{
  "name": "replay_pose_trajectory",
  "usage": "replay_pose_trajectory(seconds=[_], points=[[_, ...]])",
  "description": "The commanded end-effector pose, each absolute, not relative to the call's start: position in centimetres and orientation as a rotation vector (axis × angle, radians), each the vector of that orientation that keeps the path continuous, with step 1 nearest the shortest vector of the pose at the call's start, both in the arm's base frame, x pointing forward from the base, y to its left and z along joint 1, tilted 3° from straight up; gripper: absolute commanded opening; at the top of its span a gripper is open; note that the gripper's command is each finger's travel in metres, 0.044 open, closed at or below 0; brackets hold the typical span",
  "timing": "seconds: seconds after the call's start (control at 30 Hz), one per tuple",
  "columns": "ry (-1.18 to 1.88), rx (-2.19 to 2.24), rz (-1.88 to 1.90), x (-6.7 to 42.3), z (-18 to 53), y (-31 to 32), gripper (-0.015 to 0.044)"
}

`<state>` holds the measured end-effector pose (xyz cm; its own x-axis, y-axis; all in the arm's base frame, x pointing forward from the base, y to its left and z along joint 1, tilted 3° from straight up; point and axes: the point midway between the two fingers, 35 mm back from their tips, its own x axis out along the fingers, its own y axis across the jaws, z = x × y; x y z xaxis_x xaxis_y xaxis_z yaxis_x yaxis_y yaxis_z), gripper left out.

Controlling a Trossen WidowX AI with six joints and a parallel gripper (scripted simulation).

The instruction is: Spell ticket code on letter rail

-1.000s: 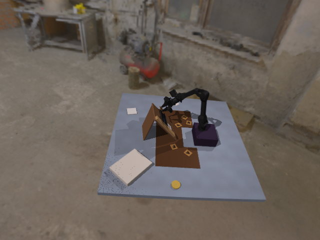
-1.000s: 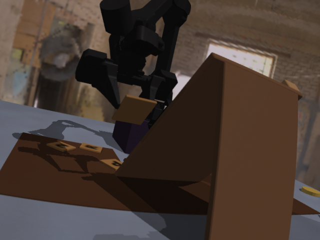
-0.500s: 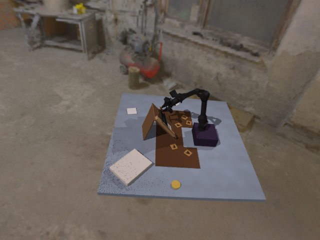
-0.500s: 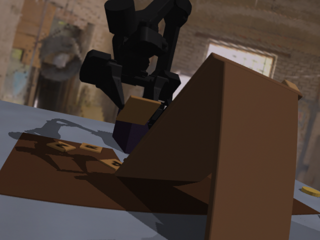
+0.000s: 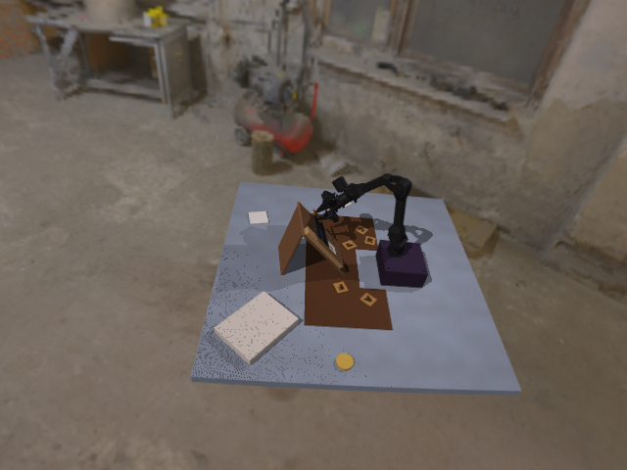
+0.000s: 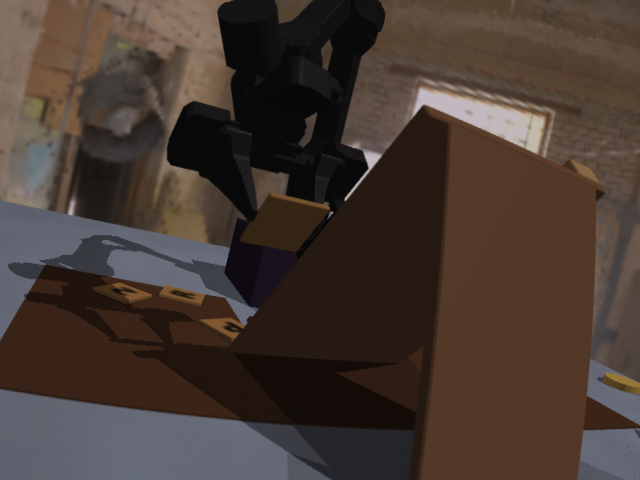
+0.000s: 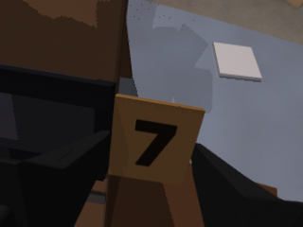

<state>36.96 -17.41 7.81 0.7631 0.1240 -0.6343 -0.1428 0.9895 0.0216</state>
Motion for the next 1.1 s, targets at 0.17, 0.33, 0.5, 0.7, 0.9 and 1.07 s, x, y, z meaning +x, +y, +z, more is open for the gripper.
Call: replay_pose_trajectory(seconds=[0.17,0.33,0.5,0.7,0.9,1.07], points=[[0.688,-0.026,0.139,36.8,7.9,-17.0,0.0],[0.688,-0.026,0.139,36.8,7.9,-16.7,0.0],[0.688,-0.026,0.139,36.8,7.9,-16.5,0.0],[0.688,-0.025,0.14,36.7,7.9,-16.2,0.0],[0.688,-0.025,0.14,36.7,7.9,-15.9,0.0],[0.688,-0.025,0.14,36.7,7.9,-15.6,0.0]])
